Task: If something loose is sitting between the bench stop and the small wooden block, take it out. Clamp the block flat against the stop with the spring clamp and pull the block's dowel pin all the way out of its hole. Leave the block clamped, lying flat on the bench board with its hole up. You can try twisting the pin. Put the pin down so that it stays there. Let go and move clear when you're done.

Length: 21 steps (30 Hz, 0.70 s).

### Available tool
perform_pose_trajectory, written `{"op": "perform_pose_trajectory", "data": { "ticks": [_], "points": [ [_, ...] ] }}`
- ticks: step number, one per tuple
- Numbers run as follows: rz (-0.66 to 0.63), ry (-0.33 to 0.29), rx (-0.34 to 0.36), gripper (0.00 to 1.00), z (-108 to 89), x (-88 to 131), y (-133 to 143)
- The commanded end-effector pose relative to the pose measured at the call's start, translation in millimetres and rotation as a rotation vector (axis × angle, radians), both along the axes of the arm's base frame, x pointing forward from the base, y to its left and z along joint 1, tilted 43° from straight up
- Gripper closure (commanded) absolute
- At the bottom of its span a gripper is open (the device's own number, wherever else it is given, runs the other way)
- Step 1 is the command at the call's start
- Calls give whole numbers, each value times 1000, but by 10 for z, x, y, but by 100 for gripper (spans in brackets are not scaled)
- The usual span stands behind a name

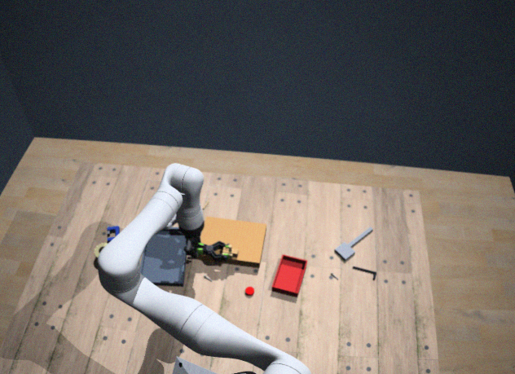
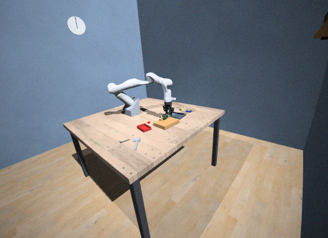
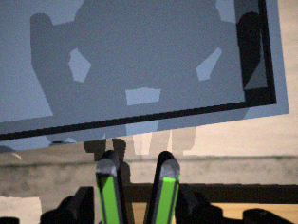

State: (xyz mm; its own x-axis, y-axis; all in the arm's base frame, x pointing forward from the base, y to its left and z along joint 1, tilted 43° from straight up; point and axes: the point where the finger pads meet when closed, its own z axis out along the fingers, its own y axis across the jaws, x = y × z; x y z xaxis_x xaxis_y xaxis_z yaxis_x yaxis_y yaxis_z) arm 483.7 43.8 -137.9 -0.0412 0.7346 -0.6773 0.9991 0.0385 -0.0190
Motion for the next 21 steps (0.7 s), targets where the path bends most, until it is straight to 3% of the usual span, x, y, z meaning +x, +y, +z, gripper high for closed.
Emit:
{"op": "perform_pose_trajectory", "data": {
  "ticks": [1,21],
  "points": [
    [1,-1,1,46,11,5,16],
    [1,-1,1,46,209,1,198]
  ]
}}
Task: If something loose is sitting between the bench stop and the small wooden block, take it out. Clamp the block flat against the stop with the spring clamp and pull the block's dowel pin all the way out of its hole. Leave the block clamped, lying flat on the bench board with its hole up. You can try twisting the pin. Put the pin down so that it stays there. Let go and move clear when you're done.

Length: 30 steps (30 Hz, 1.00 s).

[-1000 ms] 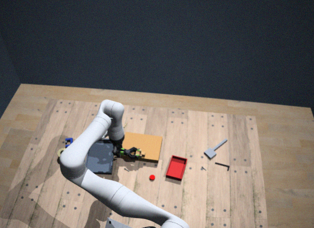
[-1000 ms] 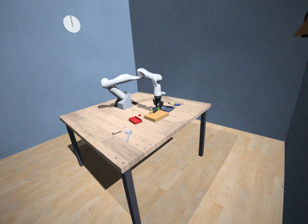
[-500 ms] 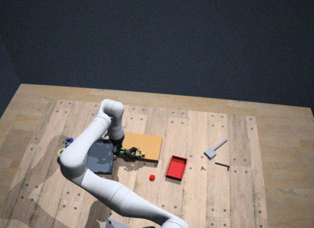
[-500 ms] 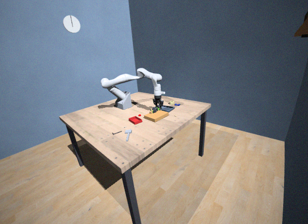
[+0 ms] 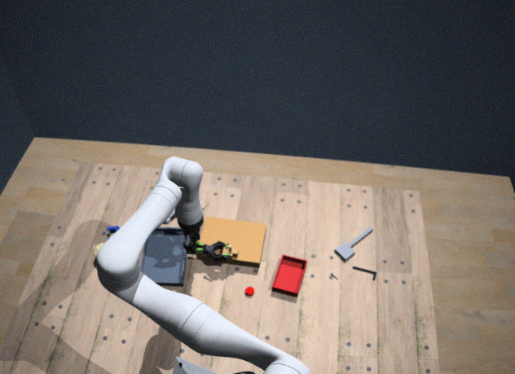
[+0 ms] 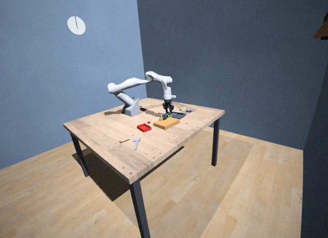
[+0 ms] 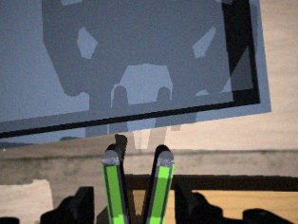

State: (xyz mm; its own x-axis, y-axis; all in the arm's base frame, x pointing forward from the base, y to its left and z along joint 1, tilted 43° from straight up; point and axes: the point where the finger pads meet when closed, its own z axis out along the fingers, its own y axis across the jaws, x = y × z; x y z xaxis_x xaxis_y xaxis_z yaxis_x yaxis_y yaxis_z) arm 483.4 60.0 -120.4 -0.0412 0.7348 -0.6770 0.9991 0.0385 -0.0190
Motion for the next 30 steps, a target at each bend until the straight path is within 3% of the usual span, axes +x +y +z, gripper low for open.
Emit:
{"op": "perform_pose_trajectory", "data": {
  "ticks": [1,30],
  "points": [
    [1,-1,1,46,52,4,52],
    [1,-1,1,46,402,-3,373]
  ]
}}
